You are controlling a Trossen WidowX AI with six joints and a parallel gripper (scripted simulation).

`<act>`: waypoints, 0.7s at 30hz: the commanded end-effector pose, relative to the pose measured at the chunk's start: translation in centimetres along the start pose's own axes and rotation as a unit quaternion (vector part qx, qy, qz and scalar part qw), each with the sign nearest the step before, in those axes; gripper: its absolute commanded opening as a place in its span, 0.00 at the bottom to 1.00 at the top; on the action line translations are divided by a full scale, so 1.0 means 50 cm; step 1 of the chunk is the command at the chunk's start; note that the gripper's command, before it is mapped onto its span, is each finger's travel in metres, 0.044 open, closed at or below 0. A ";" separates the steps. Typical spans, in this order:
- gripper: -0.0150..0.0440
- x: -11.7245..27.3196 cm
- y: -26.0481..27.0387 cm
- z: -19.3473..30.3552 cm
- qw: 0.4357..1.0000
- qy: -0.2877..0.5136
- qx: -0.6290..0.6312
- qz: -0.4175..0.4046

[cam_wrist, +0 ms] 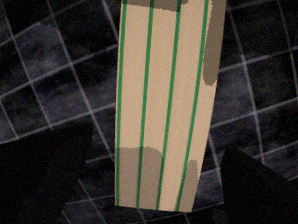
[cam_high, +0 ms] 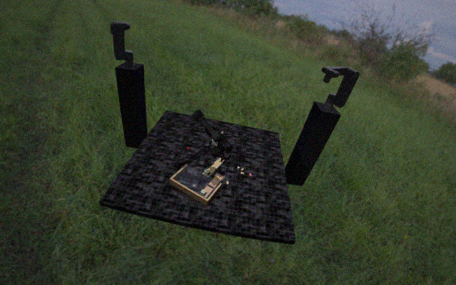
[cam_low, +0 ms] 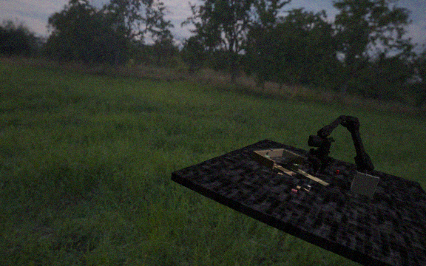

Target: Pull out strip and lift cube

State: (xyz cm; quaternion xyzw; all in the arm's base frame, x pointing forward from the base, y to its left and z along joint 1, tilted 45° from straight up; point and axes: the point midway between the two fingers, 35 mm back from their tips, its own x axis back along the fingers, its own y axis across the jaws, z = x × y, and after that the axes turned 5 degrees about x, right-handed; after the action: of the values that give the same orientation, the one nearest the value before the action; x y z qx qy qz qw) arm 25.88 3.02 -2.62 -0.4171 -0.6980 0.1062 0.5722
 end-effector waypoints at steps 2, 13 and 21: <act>0.92 0.005 0.000 -0.037 1.000 -0.002 0.000 0.000; 1.00 0.015 -0.002 -0.126 1.000 -0.003 0.000 0.000; 1.00 0.023 -0.005 -0.191 1.000 -0.004 -0.001 0.001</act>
State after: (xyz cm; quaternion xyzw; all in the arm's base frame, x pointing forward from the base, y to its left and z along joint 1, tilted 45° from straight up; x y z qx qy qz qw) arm 33.34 0.78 0.93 -0.4178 -0.6993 0.1054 0.5704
